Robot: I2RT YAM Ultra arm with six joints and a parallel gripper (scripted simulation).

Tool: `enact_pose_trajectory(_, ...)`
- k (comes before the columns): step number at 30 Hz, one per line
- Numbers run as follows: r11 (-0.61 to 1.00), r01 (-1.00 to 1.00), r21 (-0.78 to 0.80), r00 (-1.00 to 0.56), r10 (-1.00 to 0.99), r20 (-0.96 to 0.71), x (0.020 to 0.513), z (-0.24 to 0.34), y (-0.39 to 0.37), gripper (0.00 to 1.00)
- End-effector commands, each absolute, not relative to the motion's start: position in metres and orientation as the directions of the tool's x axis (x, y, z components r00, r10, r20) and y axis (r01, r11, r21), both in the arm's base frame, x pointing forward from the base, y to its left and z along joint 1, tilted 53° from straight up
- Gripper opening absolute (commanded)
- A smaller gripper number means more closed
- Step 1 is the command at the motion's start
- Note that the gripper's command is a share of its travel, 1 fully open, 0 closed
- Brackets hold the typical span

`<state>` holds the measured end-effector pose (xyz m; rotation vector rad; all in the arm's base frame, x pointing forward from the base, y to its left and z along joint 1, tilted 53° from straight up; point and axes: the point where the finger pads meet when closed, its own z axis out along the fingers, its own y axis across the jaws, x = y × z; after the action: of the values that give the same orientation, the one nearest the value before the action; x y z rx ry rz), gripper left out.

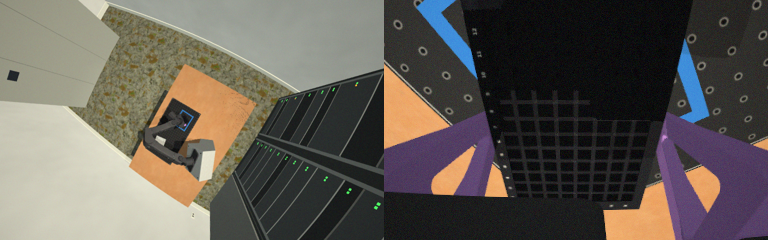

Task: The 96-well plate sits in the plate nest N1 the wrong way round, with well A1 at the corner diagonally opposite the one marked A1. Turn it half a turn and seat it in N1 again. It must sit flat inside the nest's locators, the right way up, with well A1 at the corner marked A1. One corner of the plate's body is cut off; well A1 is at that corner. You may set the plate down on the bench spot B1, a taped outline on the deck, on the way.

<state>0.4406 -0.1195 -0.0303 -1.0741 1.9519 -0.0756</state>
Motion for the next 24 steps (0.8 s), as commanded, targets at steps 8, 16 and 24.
enact_pose_trajectory(8,0.634,-0.63,-0.449,-0.236,-0.707,-0.667,0.451,-0.029,-0.129,0.0)
enact_pose_trajectory(16,0.63,-0.634,-0.449,-0.232,-0.708,-0.667,0.456,-0.032,-0.125,0.0)
enact_pose_trajectory(24,0.629,-0.63,-0.455,-0.224,-0.709,-0.668,0.46,-0.031,-0.124,0.0)
